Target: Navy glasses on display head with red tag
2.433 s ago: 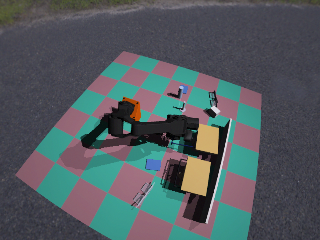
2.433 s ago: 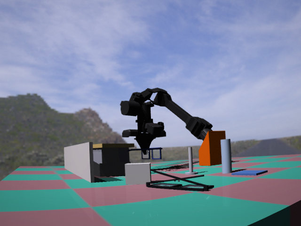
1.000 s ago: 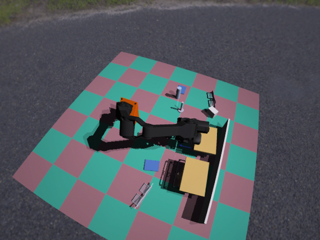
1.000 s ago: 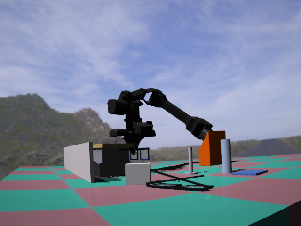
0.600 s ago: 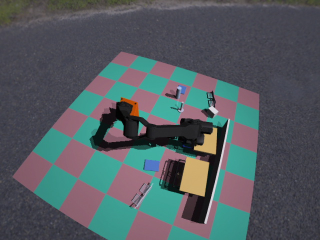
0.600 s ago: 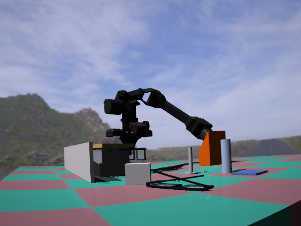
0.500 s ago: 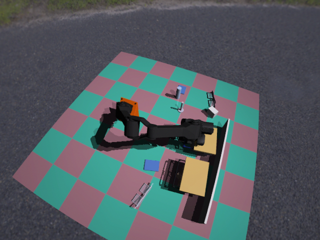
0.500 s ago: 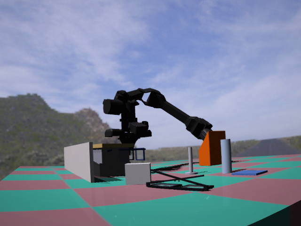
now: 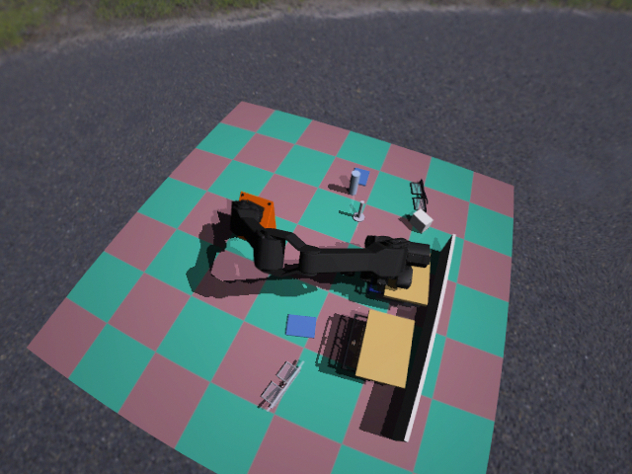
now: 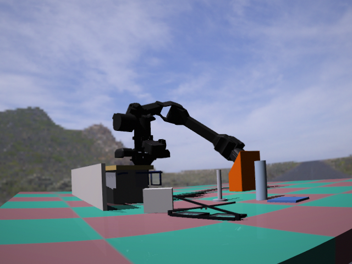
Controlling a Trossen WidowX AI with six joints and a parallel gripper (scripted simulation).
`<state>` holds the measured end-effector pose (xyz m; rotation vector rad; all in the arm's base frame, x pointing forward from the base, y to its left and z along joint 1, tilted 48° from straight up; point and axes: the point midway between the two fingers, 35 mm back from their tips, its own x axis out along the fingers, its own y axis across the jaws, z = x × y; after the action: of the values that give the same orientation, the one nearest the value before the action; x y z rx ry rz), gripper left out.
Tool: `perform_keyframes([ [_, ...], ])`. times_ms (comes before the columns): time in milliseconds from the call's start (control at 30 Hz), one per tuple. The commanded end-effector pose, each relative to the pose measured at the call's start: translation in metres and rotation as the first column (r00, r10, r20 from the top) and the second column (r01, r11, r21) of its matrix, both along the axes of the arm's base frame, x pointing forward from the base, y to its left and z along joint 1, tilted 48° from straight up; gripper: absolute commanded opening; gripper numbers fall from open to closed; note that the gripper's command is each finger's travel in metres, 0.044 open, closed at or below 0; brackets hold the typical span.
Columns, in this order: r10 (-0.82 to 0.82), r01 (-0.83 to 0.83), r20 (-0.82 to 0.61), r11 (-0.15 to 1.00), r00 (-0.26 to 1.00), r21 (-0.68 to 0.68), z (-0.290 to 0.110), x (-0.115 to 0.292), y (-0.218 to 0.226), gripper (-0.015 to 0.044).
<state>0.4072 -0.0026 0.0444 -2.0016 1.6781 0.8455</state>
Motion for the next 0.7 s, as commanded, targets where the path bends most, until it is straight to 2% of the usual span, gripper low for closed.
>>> perform_keyframes([
  [0, 0.003, -0.003, -0.002, 1.000, 1.000, -0.004, 0.0005, 0.0028, -0.0001, 0.0000],
  [667, 0.003, -0.003, -0.002, 1.000, 1.000, -0.005, -0.0019, 0.0030, -0.0028, 0.0000],
])
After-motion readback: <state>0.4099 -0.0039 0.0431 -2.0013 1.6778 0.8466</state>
